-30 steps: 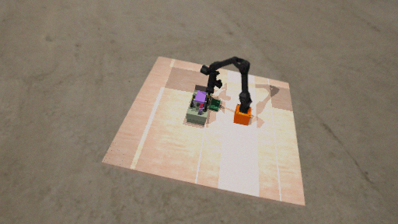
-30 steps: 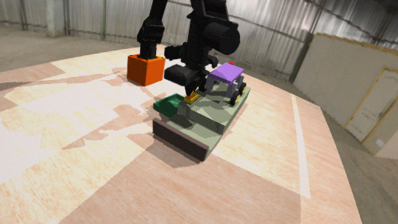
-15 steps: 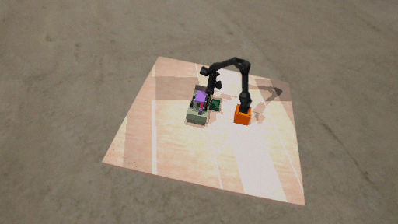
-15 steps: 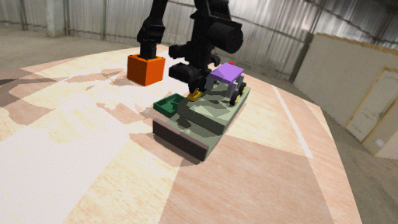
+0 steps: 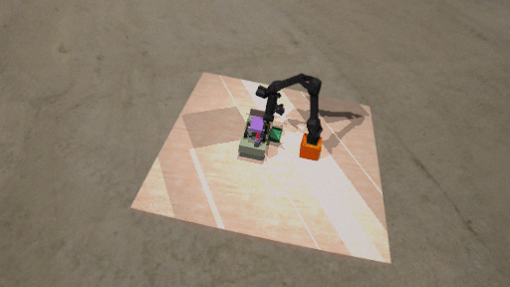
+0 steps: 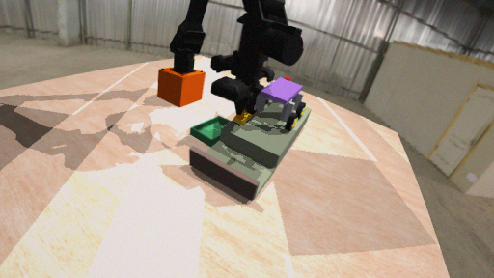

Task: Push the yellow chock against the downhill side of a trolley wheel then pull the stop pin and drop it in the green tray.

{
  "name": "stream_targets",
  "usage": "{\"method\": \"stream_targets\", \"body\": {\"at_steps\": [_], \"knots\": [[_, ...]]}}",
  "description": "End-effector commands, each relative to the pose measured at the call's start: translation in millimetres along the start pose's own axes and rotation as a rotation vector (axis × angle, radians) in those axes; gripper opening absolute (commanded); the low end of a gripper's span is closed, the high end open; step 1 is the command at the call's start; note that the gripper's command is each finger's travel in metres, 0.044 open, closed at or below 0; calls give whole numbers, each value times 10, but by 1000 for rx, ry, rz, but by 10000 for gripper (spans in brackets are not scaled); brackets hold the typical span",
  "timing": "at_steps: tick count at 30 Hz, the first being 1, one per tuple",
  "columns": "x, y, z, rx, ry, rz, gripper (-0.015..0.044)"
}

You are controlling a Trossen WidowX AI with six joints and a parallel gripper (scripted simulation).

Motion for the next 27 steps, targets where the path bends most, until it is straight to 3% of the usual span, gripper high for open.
{"method": "stream_targets", "body": {"at_steps": [1, 7, 27], "knots": [[-2, 0, -2, -1, 0, -1, 26], [-2, 0, -2, -1, 0, -1, 184], [-594, 12, 1, 3, 3, -6, 190]]}}
Point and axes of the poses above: the point midway between the two fingers, 35 mm back from their tips, its own x axis out along the fingers, its own y axis across the jaws, z = x × y, the point moved 4 cm from there along -x, back along the fingers, and after that the axes turned 15 degrees about x, right-handed, at the moved point
